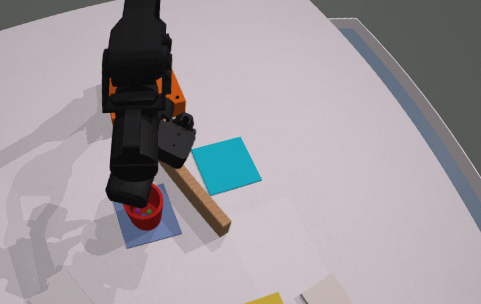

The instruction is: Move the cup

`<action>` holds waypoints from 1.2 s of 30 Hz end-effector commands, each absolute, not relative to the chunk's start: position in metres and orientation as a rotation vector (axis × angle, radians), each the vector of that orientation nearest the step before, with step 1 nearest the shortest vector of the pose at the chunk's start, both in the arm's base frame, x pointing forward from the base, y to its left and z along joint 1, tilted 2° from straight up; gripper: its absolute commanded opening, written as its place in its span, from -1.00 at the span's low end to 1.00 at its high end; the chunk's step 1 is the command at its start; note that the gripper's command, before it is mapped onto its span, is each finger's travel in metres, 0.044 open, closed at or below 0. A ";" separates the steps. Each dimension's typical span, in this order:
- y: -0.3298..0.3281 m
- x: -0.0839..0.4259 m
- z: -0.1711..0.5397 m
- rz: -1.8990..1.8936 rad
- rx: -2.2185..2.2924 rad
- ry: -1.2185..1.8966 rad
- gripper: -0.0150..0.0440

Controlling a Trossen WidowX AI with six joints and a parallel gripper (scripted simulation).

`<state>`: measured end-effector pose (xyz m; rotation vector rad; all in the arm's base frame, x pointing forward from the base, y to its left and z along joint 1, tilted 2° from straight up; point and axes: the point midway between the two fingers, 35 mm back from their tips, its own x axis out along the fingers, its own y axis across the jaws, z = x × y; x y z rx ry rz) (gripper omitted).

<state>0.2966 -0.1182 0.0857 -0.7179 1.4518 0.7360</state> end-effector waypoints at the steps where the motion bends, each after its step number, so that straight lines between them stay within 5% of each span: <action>1: -0.119 0.298 0.084 0.743 -0.719 1.447 0.01; 36: -0.118 0.299 0.027 0.743 -0.719 1.447 0.01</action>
